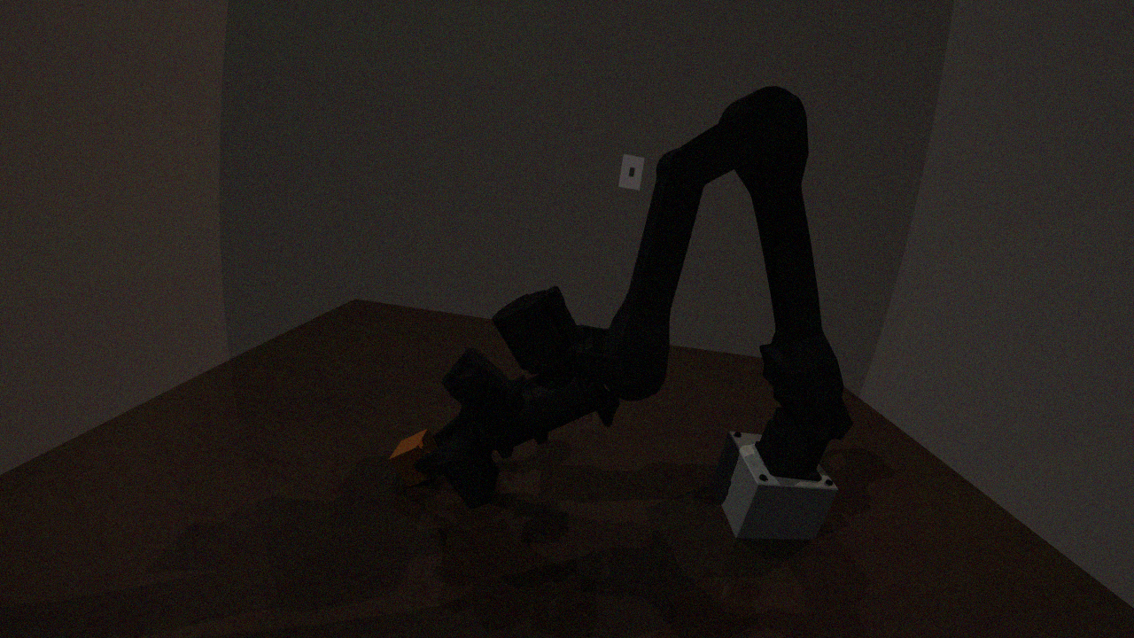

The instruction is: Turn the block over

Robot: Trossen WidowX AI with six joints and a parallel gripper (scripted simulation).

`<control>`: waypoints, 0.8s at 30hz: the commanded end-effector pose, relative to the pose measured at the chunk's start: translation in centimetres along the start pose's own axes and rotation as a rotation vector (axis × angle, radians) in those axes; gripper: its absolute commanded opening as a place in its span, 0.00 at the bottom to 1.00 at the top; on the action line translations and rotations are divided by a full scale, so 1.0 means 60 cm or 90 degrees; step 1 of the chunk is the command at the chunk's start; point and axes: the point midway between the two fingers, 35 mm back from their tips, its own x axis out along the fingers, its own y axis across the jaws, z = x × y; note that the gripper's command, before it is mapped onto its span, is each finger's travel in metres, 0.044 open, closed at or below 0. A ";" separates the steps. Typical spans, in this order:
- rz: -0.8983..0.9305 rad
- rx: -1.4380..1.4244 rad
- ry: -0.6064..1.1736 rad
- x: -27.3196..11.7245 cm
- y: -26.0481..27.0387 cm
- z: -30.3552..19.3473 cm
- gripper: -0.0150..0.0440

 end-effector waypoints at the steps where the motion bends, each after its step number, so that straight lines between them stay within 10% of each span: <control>1: -0.003 0.003 -0.030 -0.008 -0.001 -0.013 0.25; 24: -0.003 0.003 -0.079 -0.019 -0.001 -0.013 0.25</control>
